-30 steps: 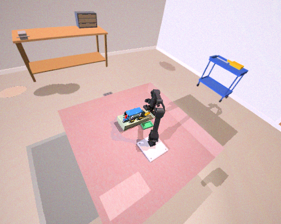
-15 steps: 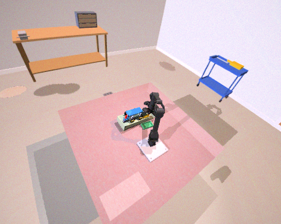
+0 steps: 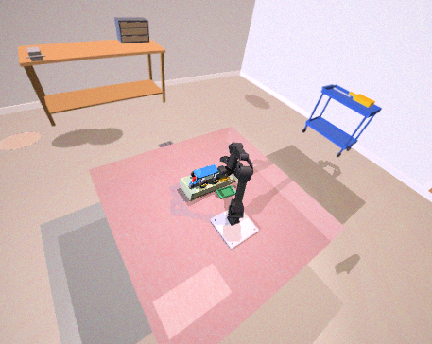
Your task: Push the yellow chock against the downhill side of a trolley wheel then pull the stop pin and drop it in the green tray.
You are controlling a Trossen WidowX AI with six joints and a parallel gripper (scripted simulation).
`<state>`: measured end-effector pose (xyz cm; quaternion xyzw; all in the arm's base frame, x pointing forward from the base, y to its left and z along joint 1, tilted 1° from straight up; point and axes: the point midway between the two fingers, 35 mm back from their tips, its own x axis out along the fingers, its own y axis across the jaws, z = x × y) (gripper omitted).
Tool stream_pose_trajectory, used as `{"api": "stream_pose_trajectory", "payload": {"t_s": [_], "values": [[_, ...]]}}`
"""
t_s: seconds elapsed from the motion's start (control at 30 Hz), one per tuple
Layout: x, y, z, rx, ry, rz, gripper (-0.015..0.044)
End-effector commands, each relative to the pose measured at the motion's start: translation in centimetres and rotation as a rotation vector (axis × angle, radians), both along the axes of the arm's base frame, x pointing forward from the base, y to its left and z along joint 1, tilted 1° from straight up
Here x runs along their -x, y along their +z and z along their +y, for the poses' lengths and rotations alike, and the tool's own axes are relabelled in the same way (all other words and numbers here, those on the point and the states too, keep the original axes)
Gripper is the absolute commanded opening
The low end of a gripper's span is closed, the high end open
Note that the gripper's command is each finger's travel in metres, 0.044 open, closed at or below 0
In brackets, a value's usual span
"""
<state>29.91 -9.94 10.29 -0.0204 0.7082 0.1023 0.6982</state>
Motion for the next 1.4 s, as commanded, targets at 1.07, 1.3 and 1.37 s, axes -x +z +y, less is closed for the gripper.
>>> {"api": "stream_pose_trajectory", "payload": {"t_s": [1.07, 1.3, 1.37], "values": [[0.4, 0.2, 3.0, 0.000, 0.000, 0.000, 0.0000], [0.4, 0.2, 3.0, 0.000, 0.000, 0.000, 0.0000], [0.4, 0.2, 3.0, 0.000, 0.000, 0.000, 0.0026]]}}
